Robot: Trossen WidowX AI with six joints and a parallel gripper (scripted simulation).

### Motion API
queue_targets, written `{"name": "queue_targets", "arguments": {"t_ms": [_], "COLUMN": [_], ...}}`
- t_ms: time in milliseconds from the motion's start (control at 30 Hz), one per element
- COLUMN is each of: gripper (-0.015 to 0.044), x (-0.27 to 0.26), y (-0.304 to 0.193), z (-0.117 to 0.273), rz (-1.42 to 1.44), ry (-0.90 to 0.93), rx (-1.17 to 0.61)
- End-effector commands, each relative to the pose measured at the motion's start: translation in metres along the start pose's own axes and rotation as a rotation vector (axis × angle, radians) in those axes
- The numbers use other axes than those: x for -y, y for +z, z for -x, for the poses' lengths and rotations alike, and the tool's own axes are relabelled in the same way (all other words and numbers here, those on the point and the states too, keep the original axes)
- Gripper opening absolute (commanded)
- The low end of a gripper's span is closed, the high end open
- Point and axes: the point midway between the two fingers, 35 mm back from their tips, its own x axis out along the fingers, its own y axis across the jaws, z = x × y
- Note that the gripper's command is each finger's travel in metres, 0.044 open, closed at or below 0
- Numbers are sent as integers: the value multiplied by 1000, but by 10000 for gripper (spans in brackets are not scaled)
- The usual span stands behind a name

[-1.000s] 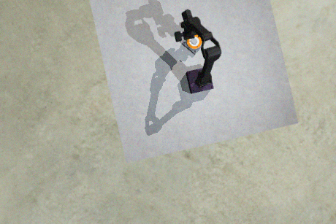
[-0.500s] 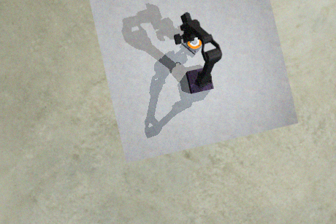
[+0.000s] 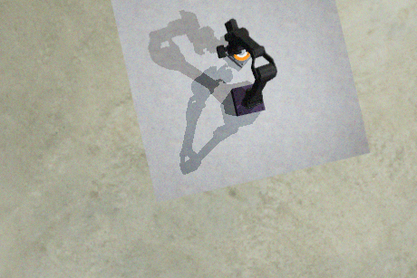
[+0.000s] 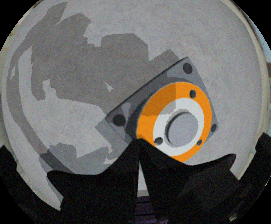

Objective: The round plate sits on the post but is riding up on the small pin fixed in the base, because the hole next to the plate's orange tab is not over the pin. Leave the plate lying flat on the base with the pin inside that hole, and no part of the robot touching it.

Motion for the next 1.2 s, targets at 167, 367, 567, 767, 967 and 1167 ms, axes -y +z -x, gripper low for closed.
{"name": "queue_targets", "arguments": {"t_ms": [167,367,567,767,967,1167], "gripper": [0,0,0,0,0,0], "x": [1,3,3,3,3,3], "y": [-9,-12,-13,-15,-14,-14], "z": [-1,-1,5,40,35,35], "rz": [-4,-4,-4,-4,0,0], "ry": [-2,-2,-2,-2,-1,-1], "rx": [-8,-8,-8,-8,-5,-5]}}
